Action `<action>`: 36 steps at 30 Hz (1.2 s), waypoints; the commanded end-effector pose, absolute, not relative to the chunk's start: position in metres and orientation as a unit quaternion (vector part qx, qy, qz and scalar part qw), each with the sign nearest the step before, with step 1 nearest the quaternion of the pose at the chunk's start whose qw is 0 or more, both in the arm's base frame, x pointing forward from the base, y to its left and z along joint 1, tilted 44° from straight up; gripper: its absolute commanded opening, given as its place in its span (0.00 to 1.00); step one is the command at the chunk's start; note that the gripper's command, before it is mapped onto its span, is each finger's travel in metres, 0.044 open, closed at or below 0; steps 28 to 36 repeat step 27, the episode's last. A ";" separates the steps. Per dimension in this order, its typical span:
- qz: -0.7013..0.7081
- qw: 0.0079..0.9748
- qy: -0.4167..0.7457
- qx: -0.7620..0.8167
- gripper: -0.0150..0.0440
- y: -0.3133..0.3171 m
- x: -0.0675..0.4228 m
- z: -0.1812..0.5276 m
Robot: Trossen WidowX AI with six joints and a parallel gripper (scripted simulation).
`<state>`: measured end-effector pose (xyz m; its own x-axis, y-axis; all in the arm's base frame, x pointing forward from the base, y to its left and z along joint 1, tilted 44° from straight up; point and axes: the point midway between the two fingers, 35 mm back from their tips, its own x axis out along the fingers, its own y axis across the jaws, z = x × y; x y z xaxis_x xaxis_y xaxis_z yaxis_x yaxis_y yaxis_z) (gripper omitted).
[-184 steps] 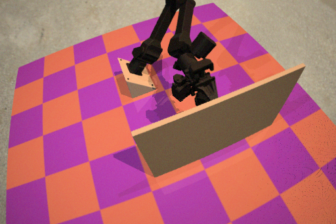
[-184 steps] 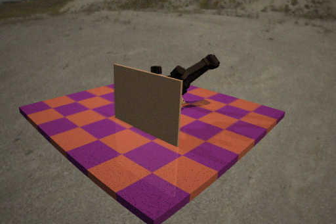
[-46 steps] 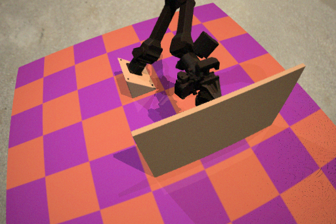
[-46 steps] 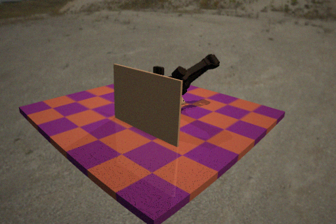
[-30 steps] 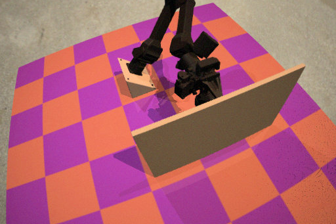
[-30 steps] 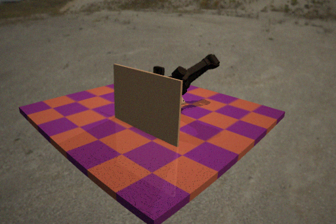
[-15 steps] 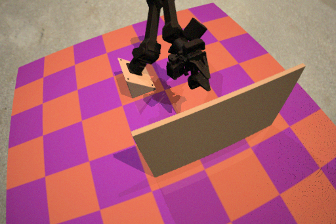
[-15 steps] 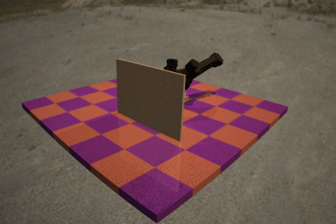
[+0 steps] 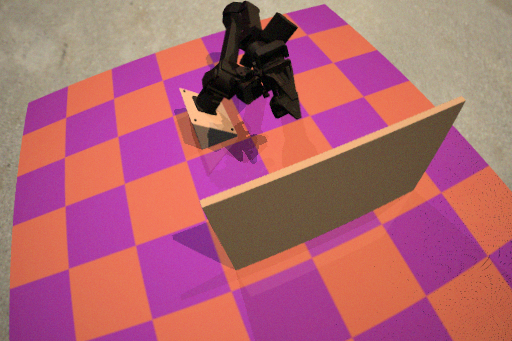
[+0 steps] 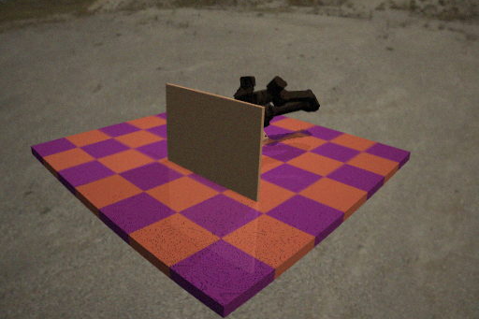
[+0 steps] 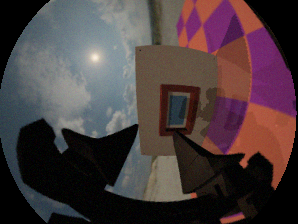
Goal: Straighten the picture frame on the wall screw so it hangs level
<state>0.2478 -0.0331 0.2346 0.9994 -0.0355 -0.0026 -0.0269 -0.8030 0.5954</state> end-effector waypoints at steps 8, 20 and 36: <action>-0.010 0.262 -0.016 0.965 0.69 -0.043 0.192 0.232; -0.010 0.262 -0.016 0.965 0.69 -0.043 0.192 0.232; -0.010 0.262 -0.016 0.965 0.69 -0.043 0.192 0.232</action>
